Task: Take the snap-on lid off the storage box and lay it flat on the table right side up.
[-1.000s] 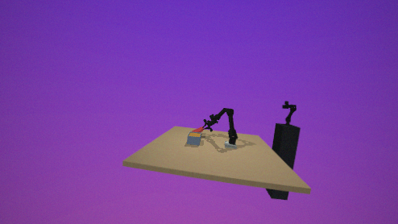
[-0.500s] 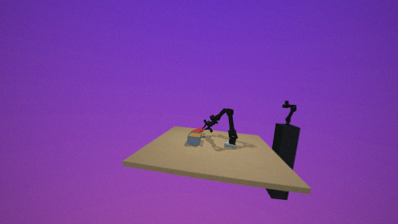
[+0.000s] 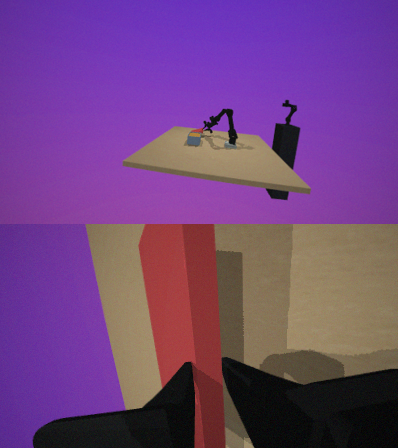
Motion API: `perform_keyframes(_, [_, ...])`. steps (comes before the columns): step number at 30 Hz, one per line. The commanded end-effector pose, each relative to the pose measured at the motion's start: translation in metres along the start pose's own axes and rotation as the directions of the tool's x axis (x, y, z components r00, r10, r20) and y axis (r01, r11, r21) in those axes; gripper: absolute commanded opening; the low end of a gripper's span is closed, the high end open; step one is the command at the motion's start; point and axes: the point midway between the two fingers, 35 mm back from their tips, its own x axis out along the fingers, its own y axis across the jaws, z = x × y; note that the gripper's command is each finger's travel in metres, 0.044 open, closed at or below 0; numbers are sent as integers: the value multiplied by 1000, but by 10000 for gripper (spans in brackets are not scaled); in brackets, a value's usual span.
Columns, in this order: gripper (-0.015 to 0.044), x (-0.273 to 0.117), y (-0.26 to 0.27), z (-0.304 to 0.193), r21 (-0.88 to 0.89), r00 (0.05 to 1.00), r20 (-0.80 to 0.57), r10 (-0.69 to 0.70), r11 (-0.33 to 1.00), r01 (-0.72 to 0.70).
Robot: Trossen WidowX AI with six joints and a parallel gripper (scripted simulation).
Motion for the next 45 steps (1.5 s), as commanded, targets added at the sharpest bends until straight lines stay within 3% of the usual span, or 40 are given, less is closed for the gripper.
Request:
perform_keyframes(1, [0,7,-10,-6,10,1000,-17,-24,1000,24])
perform_keyframes(11, [263,-1,2,1,10,1000,-17,-24,1000,24])
perform_keyframes(13, [275,-1,2,1,10,1000,-17,-24,1000,24])
perform_keyframes(19, [433,-8,-8,-2,10,1000,-17,-25,1000,25])
perform_keyframes(45, [440,-49,-42,-1,10,999,-17,-29,1000,30])
